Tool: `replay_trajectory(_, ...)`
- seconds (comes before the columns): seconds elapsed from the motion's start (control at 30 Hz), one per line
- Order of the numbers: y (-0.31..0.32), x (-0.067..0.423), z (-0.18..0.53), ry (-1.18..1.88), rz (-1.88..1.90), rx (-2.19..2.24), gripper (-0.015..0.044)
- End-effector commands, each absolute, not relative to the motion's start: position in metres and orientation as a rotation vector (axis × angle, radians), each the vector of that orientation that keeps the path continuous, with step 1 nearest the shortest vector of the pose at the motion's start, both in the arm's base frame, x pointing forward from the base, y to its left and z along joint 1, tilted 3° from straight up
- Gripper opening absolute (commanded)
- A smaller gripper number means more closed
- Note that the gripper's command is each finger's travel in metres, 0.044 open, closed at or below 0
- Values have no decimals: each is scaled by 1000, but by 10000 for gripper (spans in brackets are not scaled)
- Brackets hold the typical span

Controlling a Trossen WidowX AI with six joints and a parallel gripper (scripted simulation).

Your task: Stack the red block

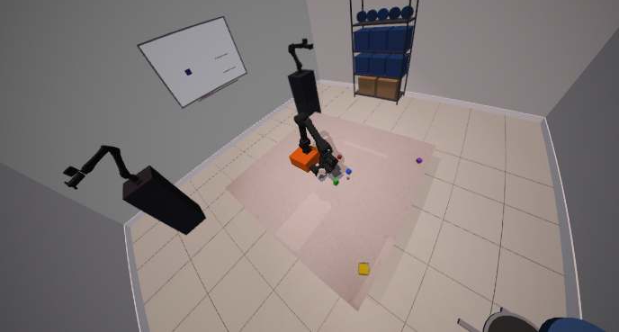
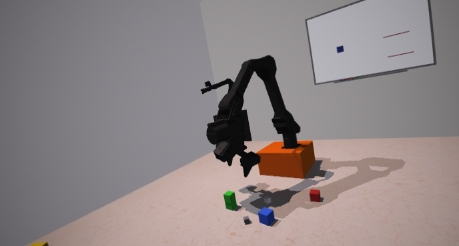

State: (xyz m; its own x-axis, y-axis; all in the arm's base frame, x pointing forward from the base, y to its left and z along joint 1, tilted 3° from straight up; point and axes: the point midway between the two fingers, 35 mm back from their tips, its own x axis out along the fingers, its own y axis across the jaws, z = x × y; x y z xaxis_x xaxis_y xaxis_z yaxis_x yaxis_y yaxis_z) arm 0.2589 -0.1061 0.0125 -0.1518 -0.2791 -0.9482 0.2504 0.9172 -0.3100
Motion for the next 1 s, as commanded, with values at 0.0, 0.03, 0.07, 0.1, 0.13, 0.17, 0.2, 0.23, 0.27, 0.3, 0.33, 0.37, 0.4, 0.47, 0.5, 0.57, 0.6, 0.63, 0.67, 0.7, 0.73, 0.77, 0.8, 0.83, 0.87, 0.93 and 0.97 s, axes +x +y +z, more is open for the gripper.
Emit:
replay_trajectory(0.0,-77,267,12,1635,-403,-27,440)
replay_trajectory(0.03,-69,269,12,1630,-386,-30,440)
replay_trajectory(0.07,-61,271,11,1625,-369,-33,440)
replay_trajectory(0.1,-53,272,11,1620,-352,-36,440)
replay_trajectory(0.13,-45,273,11,1616,-335,-39,440)
replay_trajectory(0.17,-37,274,11,1611,-318,-42,440)
replay_trajectory(0.2,-29,275,11,1607,-301,-45,440)
replay_trajectory(0.23,-20,276,10,1604,-283,-48,440)
replay_trajectory(0.27,-12,276,10,1600,-266,-51,440)
replay_trajectory(0.3,-4,276,10,1597,-249,-53,440)
replay_trajectory(0.33,4,276,10,1594,-231,-56,440)
replay_trajectory(0.37,13,275,10,1592,-214,-59,440)
replay_trajectory(0.4,20,274,10,1590,-197,-61,440)
replay_trajectory(0.47,36,272,10,1586,-164,-66,440)
replay_trajectory(0.5,44,271,10,1584,-147,-68,440)
replay_trajectory(0.57,60,267,9,1582,-114,-73,440)
replay_trajectory(0.6,67,265,9,1581,-97,-76,440)
replay_trajectory(0.63,75,263,9,1581,-80,-78,440)
replay_trajectory(0.67,82,261,9,1581,-63,-81,440)
replay_trajectory(0.7,90,258,9,1581,-46,-83,440)
replay_trajectory(0.73,97,255,9,1581,-30,-86,440)
replay_trajectory(0.77,105,251,10,1582,-13,-88,440)
replay_trajectory(0.8,112,248,10,1582,4,-91,440)
replay_trajectory(0.83,119,244,10,1583,20,-94,440)
replay_trajectory(0.87,126,240,10,1585,37,-97,440)
replay_trajectory(0.93,140,231,10,1588,70,-102,440)
replay_trajectory(0.97,146,228,10,1590,84,-105,440)
